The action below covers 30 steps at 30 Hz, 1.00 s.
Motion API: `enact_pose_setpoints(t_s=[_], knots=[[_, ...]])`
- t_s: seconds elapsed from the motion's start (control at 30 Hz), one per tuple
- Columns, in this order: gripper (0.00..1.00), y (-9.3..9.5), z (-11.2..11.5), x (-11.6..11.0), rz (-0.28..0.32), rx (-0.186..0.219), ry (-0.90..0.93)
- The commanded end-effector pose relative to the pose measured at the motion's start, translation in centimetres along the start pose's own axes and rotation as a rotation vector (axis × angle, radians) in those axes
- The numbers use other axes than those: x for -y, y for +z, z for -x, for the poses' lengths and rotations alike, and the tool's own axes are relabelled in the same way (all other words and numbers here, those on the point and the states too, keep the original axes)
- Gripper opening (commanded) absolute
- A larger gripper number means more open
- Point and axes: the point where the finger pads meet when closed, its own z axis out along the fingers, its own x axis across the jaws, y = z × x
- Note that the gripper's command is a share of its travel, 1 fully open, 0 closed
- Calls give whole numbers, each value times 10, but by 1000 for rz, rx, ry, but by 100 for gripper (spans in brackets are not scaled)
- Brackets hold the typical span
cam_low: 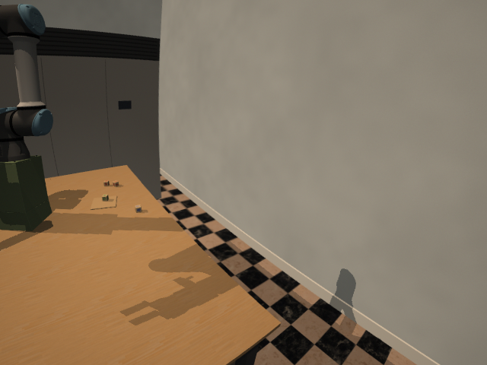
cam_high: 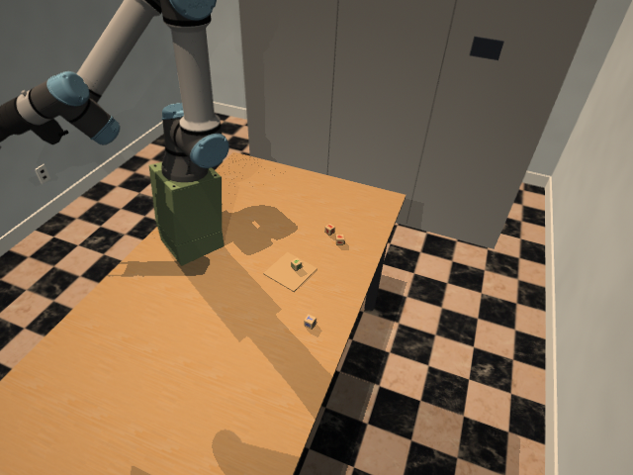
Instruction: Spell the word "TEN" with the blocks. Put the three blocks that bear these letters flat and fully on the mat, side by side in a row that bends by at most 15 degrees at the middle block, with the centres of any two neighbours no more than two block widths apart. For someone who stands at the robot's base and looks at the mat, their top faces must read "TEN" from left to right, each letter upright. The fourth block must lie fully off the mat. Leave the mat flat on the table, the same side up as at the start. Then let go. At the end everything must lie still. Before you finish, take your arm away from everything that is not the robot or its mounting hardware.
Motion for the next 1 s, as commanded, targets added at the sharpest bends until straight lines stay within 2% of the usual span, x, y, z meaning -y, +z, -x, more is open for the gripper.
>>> enact_pose_setpoints(t_s=[0.0, 0.3, 0.37, 0.43, 0.87, 0.93, 0.97], knots=[[100, -17, -37, 13, 1, -74, -117], [100, -49, -91, 37, 11, -186, -302], [100, -49, -91, 37, 11, -186, -302], [100, -63, -111, 48, 19, -232, -378], [100, -117, -174, 91, 60, -381, -637], [100, -117, -174, 91, 60, -381, -637], [100, -127, -183, 99, 69, -406, -681]])
